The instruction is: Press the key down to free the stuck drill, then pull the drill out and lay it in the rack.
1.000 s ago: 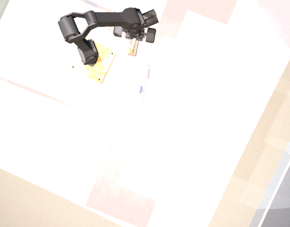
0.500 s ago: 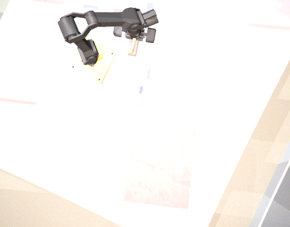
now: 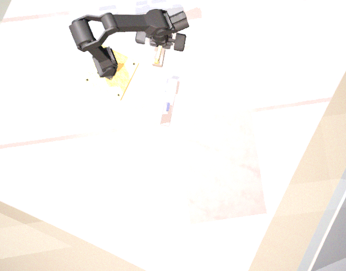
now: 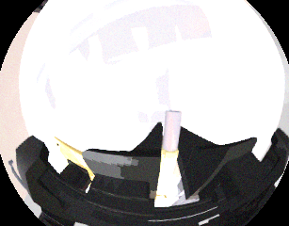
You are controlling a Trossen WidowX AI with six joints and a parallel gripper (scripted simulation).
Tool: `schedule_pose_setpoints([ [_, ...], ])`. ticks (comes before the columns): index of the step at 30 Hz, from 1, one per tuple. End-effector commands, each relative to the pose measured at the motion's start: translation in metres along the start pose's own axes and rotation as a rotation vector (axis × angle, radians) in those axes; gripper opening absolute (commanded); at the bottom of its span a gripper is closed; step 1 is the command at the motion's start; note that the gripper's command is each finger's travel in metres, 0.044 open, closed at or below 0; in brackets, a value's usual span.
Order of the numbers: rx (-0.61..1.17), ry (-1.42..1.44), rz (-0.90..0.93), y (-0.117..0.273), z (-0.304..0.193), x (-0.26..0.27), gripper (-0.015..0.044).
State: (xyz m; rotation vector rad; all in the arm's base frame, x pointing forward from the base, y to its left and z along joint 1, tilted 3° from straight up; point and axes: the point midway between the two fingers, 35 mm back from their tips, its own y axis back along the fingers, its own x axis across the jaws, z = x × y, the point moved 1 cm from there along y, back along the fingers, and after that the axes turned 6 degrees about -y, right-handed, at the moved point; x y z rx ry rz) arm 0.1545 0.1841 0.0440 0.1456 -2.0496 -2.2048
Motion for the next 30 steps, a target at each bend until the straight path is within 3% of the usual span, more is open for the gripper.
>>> schedule_pose_setpoints([
  [1,0.023,-0.003,0.006,-0.005,-0.006,0.001,0.0000],
  [18,0.000,0.000,0.000,0.000,0.000,0.000,0.0440],
  [30,0.022,-0.003,0.006,0.045,0.000,0.002,0.0440],
])
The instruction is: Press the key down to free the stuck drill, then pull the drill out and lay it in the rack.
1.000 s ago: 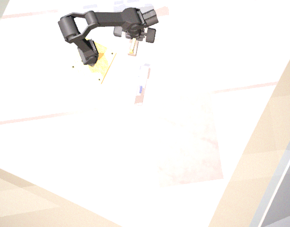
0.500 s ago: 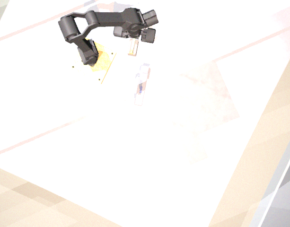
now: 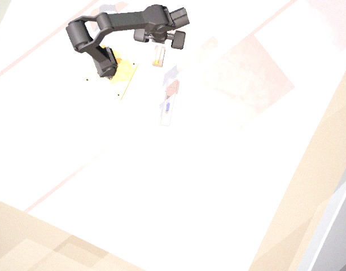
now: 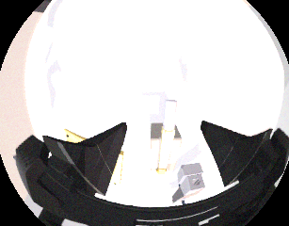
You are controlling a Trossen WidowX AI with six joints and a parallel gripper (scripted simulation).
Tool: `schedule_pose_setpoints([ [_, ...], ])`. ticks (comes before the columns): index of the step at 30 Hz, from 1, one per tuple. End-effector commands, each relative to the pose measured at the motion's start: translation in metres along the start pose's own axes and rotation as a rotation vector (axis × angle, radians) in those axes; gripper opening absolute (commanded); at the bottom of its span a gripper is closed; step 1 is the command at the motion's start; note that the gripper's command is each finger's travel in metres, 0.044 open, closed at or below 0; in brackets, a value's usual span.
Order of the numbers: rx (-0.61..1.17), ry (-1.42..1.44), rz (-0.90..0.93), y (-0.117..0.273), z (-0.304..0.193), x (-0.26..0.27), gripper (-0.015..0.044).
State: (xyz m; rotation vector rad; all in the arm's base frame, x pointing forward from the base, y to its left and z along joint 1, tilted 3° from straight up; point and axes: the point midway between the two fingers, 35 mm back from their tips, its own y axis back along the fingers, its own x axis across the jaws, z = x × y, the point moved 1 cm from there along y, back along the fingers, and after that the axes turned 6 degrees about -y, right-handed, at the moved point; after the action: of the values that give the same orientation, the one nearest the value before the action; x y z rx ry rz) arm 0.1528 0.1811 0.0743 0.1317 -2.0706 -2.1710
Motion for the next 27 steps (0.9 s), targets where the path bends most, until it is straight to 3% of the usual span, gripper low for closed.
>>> schedule_pose_setpoints([
  [1,-0.002,-0.004,-0.010,0.018,0.001,-0.001,0.0440],
  [10,-0.002,-0.004,-0.010,0.049,0.002,-0.002,0.0440],
  [14,0.007,-0.059,-0.020,0.040,-0.002,-0.007,0.0440],
  [22,0.071,-0.990,-0.376,0.040,-0.079,-0.094,0.0440],
  [27,0.048,-1.315,-0.507,0.050,-0.118,-0.118,0.0440],
])
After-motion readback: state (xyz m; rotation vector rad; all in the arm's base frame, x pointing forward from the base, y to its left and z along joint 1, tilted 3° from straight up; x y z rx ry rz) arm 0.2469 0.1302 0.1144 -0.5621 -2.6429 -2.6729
